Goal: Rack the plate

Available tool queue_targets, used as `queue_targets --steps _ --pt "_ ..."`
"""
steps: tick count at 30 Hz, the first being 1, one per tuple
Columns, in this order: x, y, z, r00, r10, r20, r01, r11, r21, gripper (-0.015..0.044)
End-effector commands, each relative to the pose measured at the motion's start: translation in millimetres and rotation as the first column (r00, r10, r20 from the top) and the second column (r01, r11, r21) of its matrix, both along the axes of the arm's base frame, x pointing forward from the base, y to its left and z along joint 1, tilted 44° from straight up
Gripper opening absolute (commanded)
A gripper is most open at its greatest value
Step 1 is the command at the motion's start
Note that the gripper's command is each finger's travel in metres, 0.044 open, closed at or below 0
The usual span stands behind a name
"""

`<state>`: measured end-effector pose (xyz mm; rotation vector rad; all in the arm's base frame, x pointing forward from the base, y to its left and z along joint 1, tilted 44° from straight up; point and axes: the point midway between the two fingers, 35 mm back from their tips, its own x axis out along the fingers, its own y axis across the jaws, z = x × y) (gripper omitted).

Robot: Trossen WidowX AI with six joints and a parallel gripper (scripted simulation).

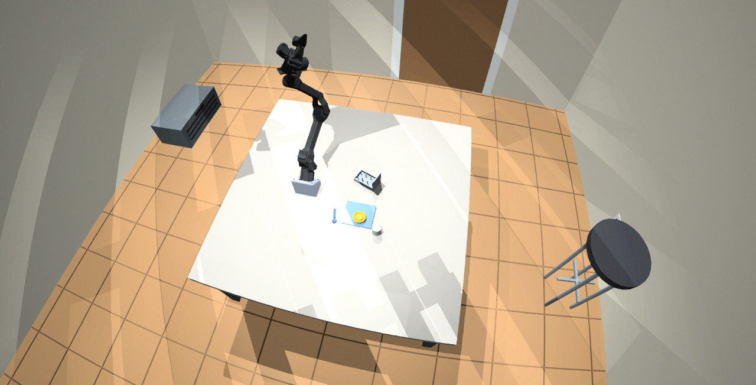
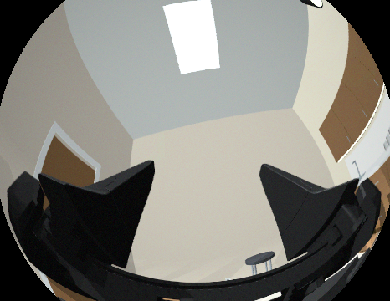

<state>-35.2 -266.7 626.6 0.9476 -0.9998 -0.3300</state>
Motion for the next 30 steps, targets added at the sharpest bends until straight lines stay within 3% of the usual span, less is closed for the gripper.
queue_targets --steps 1,20,30 --pt "0 -1 0 1.000 0.001 0.001 -0.001 1.000 0.000 0.0400" --pt "28 -60 -33 0.998 0.063 0.008 -0.063 0.996 0.062 0.0400" --pt "40 -118 -75 0.999 0.027 -0.026 -0.021 0.983 0.183 0.0400"
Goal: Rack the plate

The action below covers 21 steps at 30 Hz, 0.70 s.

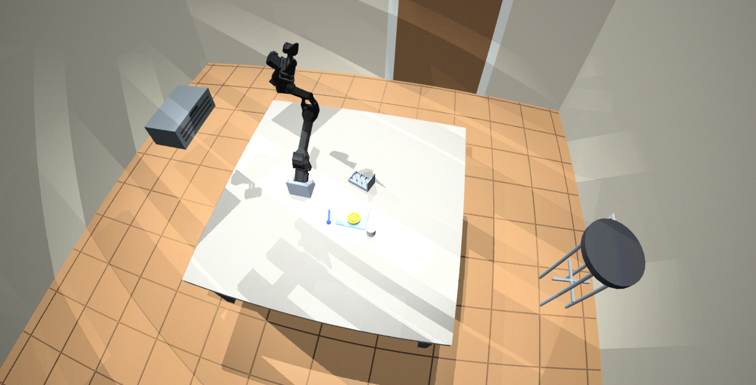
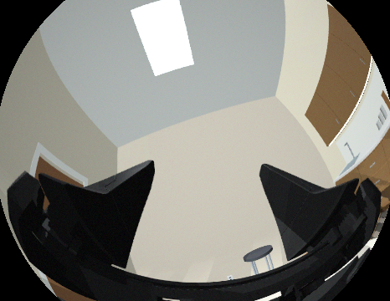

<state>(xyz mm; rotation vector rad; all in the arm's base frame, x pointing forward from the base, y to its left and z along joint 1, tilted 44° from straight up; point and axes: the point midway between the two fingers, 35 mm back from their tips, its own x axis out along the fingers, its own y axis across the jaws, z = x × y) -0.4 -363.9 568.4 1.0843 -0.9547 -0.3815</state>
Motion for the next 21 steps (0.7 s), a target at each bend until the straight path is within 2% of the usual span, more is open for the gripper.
queue_targets --steps 1,21 --pt "8 -26 -21 1.000 -0.011 -0.025 0.012 0.999 0.053 0.0400" --pt "79 -101 -125 0.949 0.034 -0.313 0.037 0.976 0.217 0.0400"
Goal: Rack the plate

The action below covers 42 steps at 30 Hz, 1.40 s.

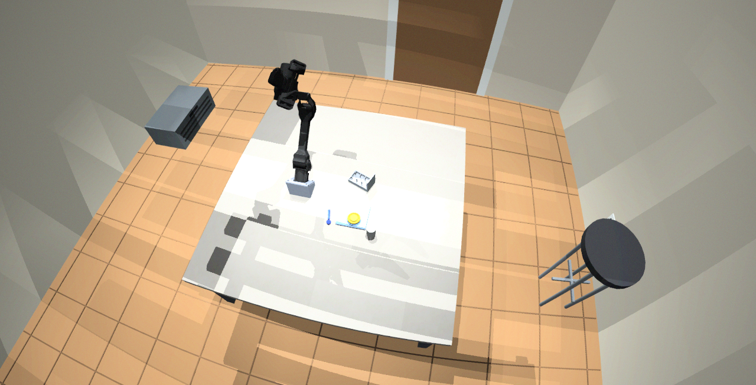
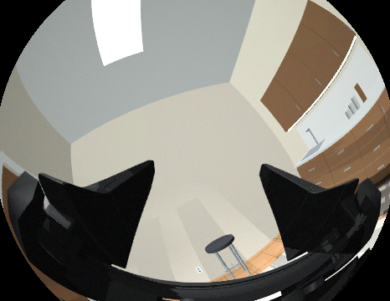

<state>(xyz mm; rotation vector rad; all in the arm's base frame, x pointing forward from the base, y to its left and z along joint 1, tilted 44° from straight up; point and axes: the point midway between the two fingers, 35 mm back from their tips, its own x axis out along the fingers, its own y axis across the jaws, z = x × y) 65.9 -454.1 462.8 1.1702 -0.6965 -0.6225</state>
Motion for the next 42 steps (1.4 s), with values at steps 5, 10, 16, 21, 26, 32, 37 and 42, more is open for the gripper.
queue_targets --steps 5,10,16,21,26,32,37,42 --pt "35 -23 -51 0.989 0.044 -0.144 -0.034 0.997 0.071 0.0400" --pt "57 -30 -82 0.967 0.091 -0.238 -0.066 0.991 0.113 0.0400" --pt "85 -33 -122 0.923 0.166 -0.348 -0.114 0.980 0.165 0.0400" --pt "109 -31 -156 0.867 0.242 -0.435 -0.163 0.964 0.211 0.0400" --pt "134 -23 -190 0.793 0.328 -0.514 -0.221 0.940 0.260 0.0400" --pt "162 -9 -228 0.680 0.430 -0.594 -0.298 0.902 0.313 0.0400" --pt "183 7 -257 0.570 0.508 -0.646 -0.366 0.860 0.355 0.0400" --pt "201 26 -285 0.445 0.581 -0.682 -0.435 0.806 0.402 0.0400"
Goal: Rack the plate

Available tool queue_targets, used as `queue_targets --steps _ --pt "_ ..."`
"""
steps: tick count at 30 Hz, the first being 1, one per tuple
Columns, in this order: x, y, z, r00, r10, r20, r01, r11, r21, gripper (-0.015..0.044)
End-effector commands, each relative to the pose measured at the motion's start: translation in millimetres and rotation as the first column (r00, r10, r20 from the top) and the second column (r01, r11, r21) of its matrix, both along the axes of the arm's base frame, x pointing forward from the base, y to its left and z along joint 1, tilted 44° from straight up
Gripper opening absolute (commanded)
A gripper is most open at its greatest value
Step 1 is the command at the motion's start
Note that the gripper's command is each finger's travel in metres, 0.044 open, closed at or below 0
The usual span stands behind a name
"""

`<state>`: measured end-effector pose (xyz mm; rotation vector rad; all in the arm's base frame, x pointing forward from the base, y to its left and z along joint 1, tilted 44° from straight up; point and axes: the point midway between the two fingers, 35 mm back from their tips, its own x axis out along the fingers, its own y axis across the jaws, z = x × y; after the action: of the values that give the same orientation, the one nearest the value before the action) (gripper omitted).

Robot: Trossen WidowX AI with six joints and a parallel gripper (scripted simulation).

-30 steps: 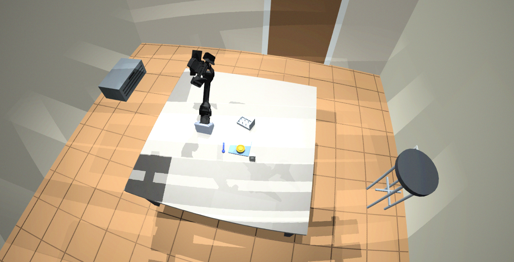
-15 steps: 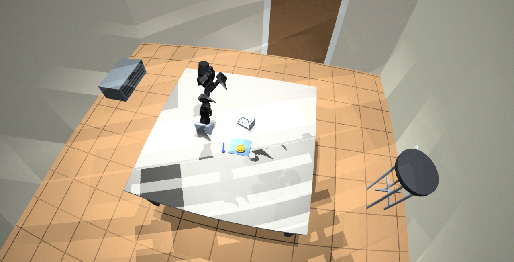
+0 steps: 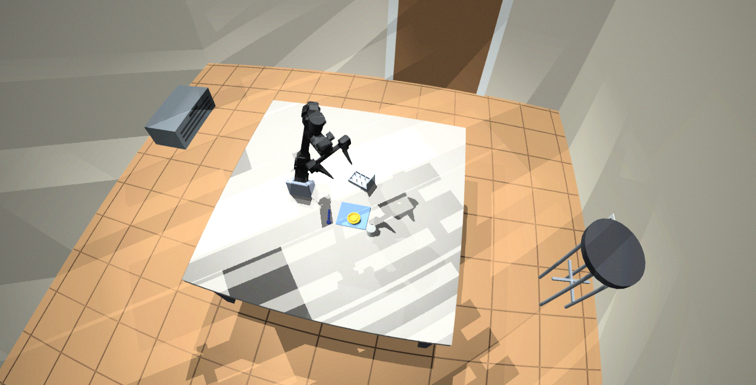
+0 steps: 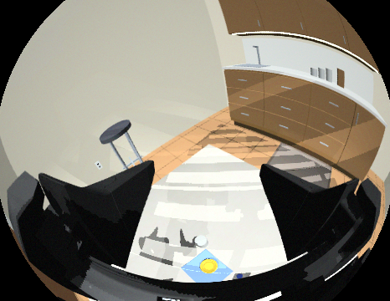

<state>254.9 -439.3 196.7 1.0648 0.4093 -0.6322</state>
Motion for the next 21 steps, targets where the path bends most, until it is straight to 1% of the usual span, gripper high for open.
queue_targets --steps 1,11,16,21 --pt "15 16 -25 0.992 0.102 -0.072 -0.101 0.995 0.018 0.0400" --pt "42 63 -75 0.906 0.369 -0.207 -0.357 0.929 0.093 0.0400" --pt "50 89 -97 0.829 0.501 -0.250 -0.479 0.865 0.146 0.0400" --pt "56 117 -116 0.727 0.630 -0.273 -0.595 0.776 0.207 0.0400"
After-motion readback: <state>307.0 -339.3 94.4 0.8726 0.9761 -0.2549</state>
